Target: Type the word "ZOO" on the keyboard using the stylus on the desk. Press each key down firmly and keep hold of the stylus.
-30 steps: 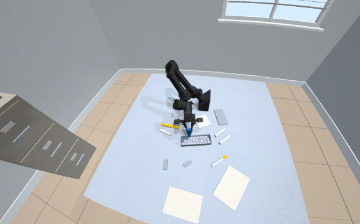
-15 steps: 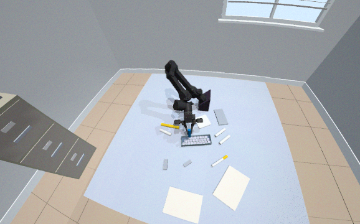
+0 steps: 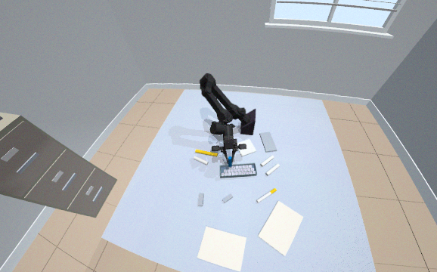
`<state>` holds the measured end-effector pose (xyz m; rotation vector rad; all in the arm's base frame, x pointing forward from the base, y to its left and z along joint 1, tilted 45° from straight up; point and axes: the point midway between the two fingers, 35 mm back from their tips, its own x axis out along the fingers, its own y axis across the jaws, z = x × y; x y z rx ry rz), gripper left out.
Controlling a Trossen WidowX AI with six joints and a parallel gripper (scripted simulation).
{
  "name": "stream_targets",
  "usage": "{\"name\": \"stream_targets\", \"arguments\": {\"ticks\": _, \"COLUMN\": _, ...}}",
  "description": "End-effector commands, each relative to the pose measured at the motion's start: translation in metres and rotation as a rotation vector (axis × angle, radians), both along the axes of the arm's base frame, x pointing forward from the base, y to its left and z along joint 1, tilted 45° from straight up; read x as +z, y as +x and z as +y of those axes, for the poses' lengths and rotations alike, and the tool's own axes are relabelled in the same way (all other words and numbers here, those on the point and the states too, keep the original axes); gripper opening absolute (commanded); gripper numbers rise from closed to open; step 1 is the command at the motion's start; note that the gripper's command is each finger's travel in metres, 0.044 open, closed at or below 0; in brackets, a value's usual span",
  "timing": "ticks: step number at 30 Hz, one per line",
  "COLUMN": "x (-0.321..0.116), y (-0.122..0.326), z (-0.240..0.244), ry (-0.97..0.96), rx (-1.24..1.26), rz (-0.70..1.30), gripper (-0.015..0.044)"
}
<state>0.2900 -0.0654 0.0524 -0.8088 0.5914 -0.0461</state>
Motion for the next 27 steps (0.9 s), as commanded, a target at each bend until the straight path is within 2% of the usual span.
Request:
{"name": "stream_targets", "arguments": {"ticks": 1, "x": 0.0, "y": -0.001, "z": 0.0, "ry": -0.002, "rx": -0.003, "rz": 0.006, "gripper": 0.0081}}
{"name": "stream_targets", "arguments": {"ticks": 18, "x": 0.023, "y": 0.001, "z": 0.025, "ry": -0.002, "rx": 0.005, "rz": 0.005, "gripper": 0.0084}}
{"name": "stream_targets", "arguments": {"ticks": 25, "x": 0.023, "y": 0.001, "z": 0.025, "ry": -0.002, "rx": 0.005, "rz": 0.005, "gripper": 0.0038}}
{"name": "stream_targets", "arguments": {"ticks": 27, "x": 0.022, "y": 0.001, "z": 0.026, "ry": -0.001, "rx": 0.005, "rz": 0.006, "gripper": 0.0}}
